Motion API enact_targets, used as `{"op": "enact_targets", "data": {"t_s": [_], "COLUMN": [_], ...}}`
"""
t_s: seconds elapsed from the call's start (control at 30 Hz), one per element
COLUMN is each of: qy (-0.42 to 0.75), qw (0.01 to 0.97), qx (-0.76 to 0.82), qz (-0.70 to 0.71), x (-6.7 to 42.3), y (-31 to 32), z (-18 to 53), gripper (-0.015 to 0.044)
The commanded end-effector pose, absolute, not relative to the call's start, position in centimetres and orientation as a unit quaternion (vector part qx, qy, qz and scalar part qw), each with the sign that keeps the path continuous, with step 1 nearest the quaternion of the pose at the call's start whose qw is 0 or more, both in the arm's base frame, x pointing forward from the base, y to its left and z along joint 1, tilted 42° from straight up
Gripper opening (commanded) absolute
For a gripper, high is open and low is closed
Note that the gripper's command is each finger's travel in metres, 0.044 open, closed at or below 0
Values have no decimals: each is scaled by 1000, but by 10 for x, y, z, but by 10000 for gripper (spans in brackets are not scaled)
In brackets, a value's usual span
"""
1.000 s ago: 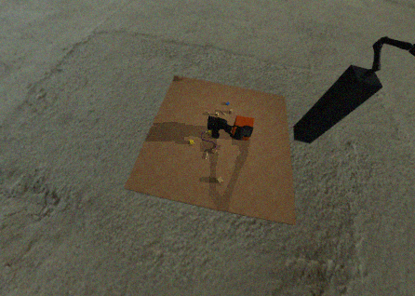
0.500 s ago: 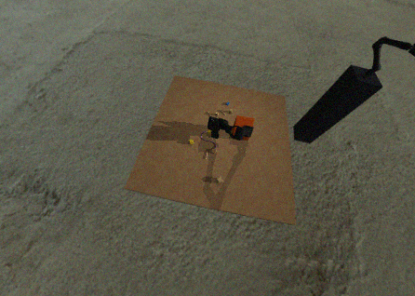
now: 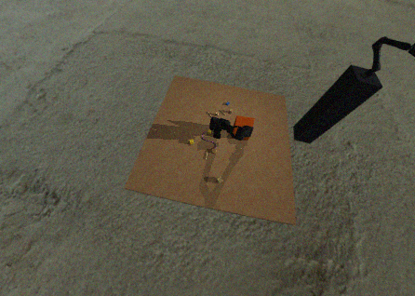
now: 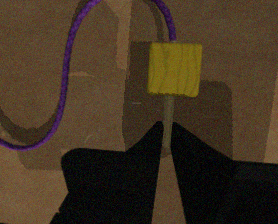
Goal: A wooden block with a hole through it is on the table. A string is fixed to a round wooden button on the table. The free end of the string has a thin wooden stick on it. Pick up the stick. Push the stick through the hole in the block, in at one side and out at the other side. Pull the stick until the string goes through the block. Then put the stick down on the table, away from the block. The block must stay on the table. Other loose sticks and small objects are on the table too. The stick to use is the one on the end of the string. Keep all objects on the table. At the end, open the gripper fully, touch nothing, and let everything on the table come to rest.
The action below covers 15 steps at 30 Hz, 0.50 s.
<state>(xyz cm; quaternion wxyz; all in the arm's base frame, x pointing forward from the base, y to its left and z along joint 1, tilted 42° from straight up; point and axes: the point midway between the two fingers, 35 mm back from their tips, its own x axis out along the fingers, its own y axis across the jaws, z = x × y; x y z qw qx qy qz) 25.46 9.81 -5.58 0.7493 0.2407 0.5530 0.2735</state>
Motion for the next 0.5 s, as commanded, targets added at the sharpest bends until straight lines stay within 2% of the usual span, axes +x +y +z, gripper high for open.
{"op": "enact_targets", "data": {"t_s": [0.0, 0.47], "qy": [552, 553], "qw": [750, 750], "qx": [240, 238], "qz": [274, 273], "x": [249, 233], "y": [97, 95], "z": [-55, -56], "gripper": [0, 0]}}
